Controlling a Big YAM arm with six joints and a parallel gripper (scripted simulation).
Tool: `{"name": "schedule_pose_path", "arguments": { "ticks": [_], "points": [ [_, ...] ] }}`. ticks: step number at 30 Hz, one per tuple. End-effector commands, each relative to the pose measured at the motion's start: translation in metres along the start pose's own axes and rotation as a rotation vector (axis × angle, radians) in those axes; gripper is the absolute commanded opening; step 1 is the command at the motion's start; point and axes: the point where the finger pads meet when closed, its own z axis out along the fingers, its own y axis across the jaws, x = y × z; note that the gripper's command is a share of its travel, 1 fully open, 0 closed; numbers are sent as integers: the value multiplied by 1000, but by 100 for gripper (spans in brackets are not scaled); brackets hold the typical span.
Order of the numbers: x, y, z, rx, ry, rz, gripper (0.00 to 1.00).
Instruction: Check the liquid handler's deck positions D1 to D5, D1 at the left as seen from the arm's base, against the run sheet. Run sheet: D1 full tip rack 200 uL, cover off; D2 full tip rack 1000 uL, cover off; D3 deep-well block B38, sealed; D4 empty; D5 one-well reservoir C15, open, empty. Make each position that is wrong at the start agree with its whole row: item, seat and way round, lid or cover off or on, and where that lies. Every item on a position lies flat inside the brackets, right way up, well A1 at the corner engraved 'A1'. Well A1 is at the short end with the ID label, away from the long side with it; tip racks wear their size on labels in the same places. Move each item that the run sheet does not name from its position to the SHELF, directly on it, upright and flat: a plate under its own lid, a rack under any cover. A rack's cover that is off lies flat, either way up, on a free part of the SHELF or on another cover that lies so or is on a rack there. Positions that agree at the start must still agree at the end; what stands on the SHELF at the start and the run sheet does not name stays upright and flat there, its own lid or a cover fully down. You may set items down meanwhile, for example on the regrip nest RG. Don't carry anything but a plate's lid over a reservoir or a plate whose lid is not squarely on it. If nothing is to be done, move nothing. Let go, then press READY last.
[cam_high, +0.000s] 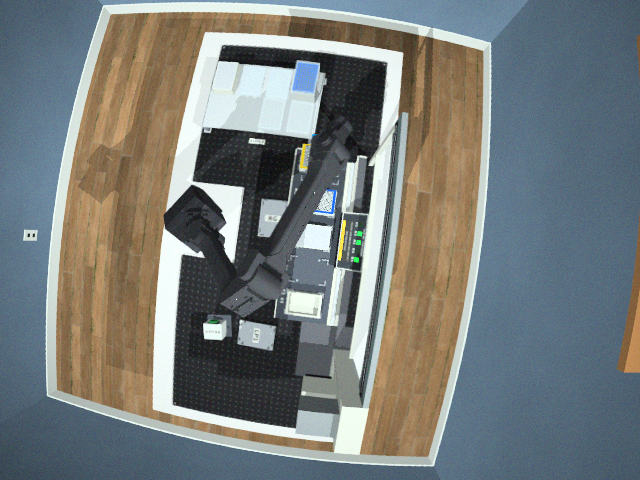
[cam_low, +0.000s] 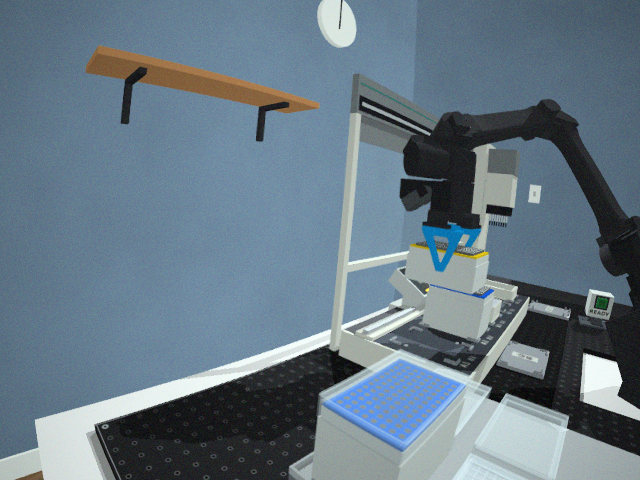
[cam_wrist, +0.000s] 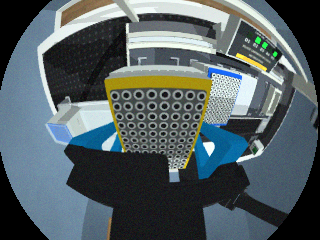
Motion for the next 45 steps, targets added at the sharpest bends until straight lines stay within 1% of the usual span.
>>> {"name": "schedule_pose_path", "arguments": {
  "ticks": [1, 4, 6, 7, 9, 11, 15, 19, 21, 23, 24, 26, 38, 41, 43, 45],
  "points": [
    [-11, -1, 4, -12, -14, 14, 0],
    [-8, 0, 13, -4, -8, 6, 0],
    [-8, 0, 13, -4, -8, 6, 0],
    [-19, 3, 6, -22, -22, 24, 0],
    [-10, -1, 15, -9, -12, 11, 0],
    [-9, 0, 22, -4, -8, 6, 0],
    [-9, 0, 28, -4, -8, 6, 0],
    [-11, -2, 31, -10, -13, 13, 0],
    [-12, 0, 37, -7, -11, 10, 0],
    [-12, 0, 37, -7, -11, 10, 0],
    [-16, 0, 34, -15, -18, 18, 0],
    [-9, -1, 43, -3, -8, 6, 0],
    [-13, 1, 62, -8, -11, 11, 0],
    [-12, -3, 61, -11, -14, 14, 0],
    [-9, -1, 69, -4, -7, 6, 0],
    [-10, 0, 71, -5, -8, 7, 0]
  ]
}}
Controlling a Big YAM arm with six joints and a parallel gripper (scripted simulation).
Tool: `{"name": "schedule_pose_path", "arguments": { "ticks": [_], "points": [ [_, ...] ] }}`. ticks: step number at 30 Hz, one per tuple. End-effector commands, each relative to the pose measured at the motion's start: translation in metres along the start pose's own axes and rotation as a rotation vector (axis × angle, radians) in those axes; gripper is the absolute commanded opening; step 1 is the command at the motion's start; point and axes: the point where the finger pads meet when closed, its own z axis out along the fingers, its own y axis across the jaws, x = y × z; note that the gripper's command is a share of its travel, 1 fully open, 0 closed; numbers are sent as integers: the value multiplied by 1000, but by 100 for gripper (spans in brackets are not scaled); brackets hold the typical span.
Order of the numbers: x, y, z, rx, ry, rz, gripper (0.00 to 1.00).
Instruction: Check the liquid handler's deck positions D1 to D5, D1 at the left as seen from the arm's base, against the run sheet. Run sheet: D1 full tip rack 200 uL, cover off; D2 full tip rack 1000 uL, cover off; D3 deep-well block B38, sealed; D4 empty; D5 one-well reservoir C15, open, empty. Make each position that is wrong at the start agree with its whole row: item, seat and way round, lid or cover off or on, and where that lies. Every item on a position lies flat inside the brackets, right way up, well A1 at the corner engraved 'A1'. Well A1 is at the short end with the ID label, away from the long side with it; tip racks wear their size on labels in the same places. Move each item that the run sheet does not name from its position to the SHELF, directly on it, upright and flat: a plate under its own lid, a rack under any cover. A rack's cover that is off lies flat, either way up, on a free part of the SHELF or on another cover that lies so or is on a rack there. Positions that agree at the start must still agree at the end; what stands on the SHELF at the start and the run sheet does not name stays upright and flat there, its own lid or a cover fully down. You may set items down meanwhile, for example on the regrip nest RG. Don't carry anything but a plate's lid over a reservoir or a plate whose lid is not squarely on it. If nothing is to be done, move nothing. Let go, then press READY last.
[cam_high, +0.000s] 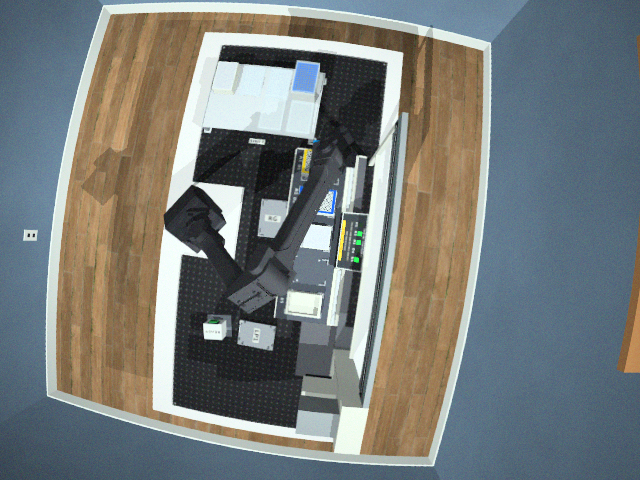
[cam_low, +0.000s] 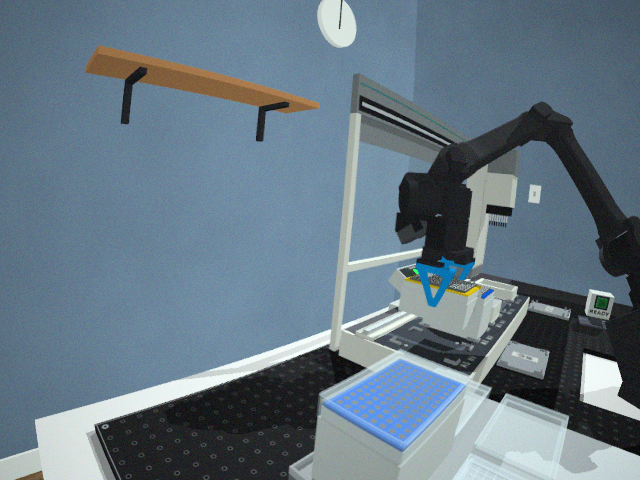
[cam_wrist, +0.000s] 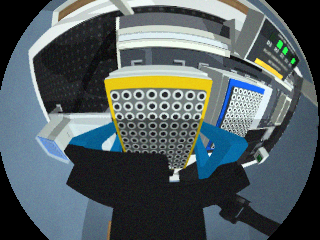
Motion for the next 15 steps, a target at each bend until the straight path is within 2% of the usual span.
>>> {"name": "schedule_pose_path", "arguments": {
  "ticks": [1, 12, 13, 15],
  "points": [
    [-7, 1, 9, -3, -6, 6, 0],
    [-6, 0, 24, -3, -4, 5, 0],
    [-19, 6, 19, -19, -20, 23, 0],
    [-11, 3, 27, -8, -9, 11, 0]
  ]
}}
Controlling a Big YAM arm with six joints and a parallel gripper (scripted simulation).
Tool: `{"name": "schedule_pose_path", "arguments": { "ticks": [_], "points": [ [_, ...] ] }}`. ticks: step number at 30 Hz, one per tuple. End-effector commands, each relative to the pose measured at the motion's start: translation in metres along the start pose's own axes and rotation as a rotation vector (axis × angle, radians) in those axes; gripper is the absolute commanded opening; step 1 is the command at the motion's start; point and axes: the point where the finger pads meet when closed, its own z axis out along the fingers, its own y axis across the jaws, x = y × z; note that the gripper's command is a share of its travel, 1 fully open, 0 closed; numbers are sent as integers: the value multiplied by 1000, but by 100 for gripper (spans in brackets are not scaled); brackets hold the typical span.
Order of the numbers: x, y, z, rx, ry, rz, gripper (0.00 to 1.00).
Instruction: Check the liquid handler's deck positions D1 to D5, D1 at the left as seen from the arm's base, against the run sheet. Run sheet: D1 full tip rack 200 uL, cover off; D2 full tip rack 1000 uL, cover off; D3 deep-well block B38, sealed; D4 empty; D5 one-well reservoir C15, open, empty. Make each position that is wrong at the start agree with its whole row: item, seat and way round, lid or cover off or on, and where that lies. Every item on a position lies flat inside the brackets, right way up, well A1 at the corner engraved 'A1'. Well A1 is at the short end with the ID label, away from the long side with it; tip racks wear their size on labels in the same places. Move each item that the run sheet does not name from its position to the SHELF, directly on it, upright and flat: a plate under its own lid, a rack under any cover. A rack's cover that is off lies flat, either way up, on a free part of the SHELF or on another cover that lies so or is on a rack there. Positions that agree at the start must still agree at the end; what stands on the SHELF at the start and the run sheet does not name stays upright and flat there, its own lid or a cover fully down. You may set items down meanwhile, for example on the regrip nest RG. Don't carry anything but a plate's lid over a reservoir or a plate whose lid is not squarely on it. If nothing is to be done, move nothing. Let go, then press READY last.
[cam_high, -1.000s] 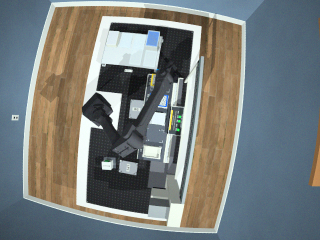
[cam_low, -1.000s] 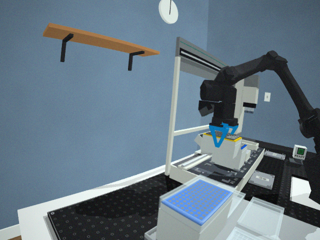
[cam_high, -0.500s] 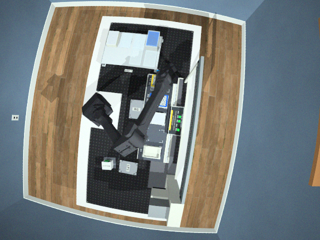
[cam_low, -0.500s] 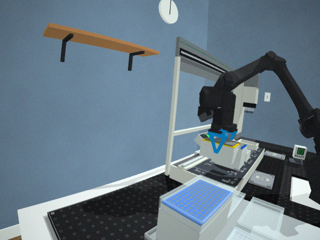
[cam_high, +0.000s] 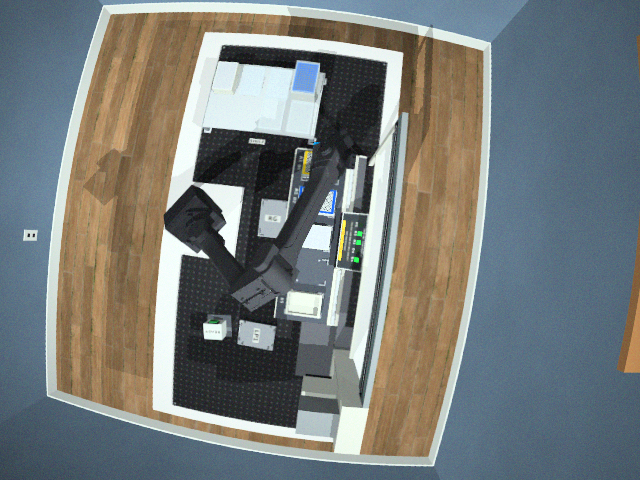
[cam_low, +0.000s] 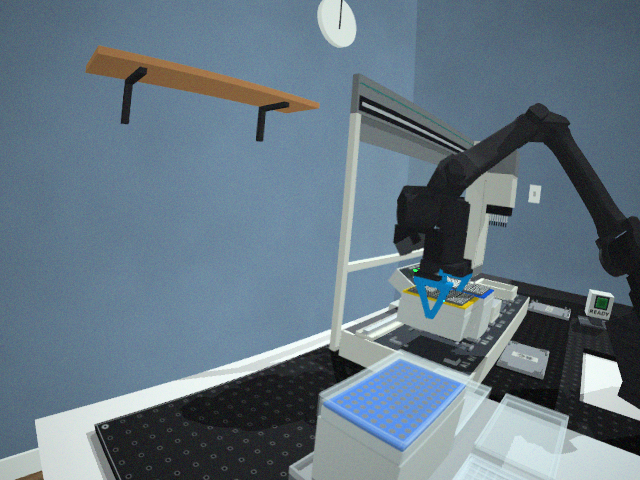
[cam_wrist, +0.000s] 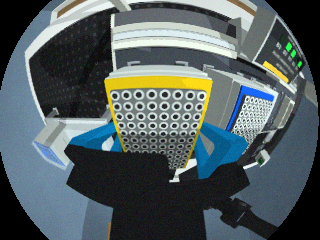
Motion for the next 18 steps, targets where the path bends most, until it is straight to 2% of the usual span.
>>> {"name": "schedule_pose_path", "arguments": {
  "ticks": [1, 11, 14, 15, 18],
  "points": [
    [-5, 1, 9, -5, -3, 4, 0],
    [-4, 0, 26, -4, -3, 3, 0],
    [-7, 1, 26, -7, -6, 7, 0],
    [-15, 0, 20, -21, -21, 23, 0],
    [-3, 0, 34, -3, -2, 2, 0]
  ]
}}
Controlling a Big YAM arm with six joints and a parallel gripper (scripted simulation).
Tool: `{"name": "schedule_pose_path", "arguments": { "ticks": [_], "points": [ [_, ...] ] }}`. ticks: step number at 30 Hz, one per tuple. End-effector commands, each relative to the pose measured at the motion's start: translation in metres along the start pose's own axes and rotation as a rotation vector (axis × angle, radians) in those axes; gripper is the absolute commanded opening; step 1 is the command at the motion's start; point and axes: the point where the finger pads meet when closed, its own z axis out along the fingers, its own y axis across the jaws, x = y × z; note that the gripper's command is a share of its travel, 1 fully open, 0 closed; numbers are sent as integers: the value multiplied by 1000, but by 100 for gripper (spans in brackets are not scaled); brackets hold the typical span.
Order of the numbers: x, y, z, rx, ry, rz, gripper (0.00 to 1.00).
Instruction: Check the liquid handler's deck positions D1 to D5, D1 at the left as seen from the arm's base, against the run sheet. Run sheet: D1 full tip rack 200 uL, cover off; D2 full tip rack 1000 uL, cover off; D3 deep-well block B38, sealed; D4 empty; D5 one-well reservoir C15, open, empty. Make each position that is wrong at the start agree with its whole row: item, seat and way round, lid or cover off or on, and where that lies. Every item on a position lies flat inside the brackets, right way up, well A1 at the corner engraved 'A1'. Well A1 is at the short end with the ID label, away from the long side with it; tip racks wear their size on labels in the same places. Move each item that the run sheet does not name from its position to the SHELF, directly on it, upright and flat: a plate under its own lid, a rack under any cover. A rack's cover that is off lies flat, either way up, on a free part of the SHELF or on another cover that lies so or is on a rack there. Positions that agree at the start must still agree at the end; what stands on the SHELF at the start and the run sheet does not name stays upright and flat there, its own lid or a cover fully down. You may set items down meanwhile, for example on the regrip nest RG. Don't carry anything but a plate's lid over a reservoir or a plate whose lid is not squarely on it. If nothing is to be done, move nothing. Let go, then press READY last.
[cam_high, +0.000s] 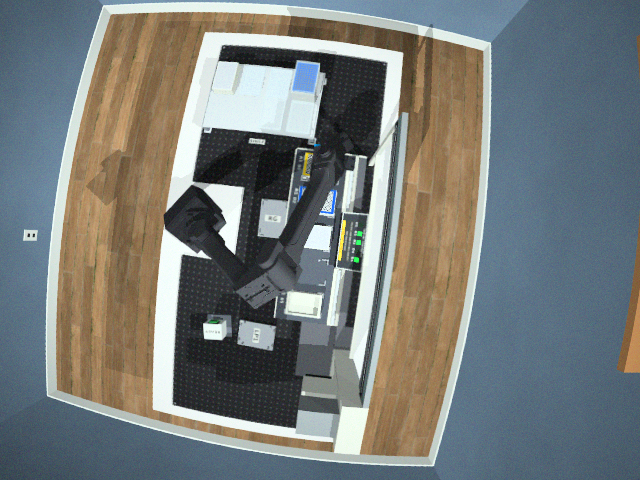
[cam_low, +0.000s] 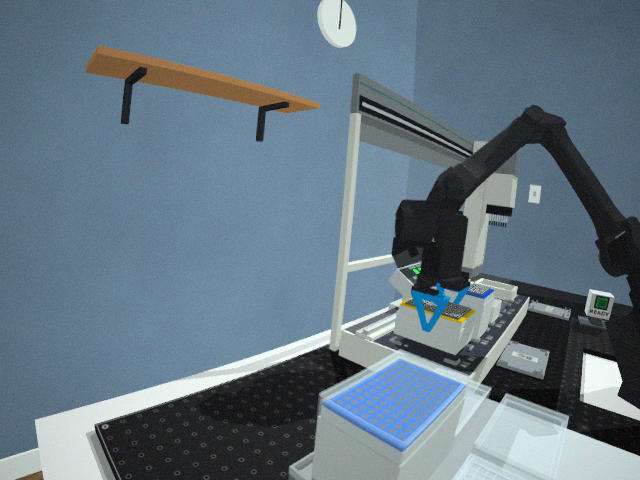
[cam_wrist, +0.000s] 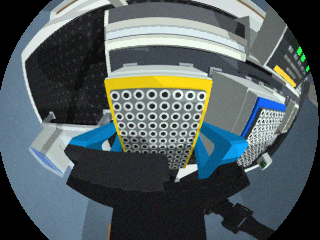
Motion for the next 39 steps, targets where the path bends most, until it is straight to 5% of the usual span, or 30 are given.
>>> {"name": "schedule_pose_path", "arguments": {
  "ticks": [1, 5, 39],
  "points": [
    [-2, -1, 10, 0, 1, 0, 0],
    [-11, 6, -6, -22, -22, 13, 0],
    [-7, -2, -2, -19, -19, 20, 0]
  ]
}}
